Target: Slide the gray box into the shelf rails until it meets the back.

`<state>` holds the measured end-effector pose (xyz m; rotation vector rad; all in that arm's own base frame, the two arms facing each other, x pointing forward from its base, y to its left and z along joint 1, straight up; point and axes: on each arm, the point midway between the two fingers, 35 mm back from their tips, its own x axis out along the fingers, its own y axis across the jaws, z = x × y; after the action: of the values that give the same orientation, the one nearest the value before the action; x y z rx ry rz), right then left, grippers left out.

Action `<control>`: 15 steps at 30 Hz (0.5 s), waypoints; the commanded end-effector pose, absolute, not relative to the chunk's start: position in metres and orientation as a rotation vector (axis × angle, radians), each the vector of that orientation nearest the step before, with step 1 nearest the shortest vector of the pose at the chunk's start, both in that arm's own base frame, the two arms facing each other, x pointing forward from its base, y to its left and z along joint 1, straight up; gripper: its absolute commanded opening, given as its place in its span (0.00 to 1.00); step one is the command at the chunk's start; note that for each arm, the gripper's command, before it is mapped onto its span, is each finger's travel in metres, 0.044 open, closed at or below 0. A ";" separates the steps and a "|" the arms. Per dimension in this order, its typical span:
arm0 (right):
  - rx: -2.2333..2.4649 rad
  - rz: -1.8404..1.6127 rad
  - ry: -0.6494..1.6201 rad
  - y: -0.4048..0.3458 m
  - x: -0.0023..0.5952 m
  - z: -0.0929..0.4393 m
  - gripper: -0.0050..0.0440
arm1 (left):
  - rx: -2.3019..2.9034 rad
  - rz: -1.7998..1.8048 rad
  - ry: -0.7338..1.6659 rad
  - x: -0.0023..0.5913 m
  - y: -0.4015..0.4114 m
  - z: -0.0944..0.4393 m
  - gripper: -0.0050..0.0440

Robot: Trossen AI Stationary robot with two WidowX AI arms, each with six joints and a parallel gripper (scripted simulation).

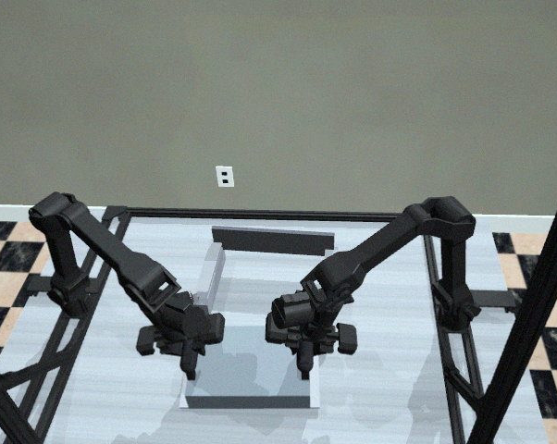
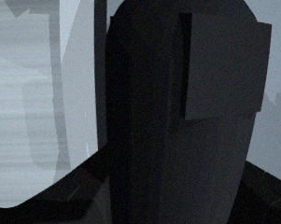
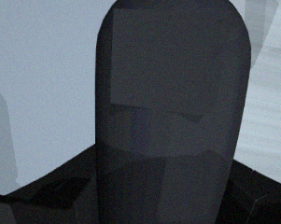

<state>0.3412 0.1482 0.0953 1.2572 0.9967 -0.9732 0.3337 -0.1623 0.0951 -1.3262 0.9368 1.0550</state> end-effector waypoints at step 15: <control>1.274 -0.956 0.995 0.152 0.346 0.120 0.10 | -1.340 1.041 0.932 0.339 -0.166 0.120 0.10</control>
<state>0.3413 0.1486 0.1074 1.2507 1.0017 -0.9824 0.3336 -0.1625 0.1073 -1.3168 0.9408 1.0648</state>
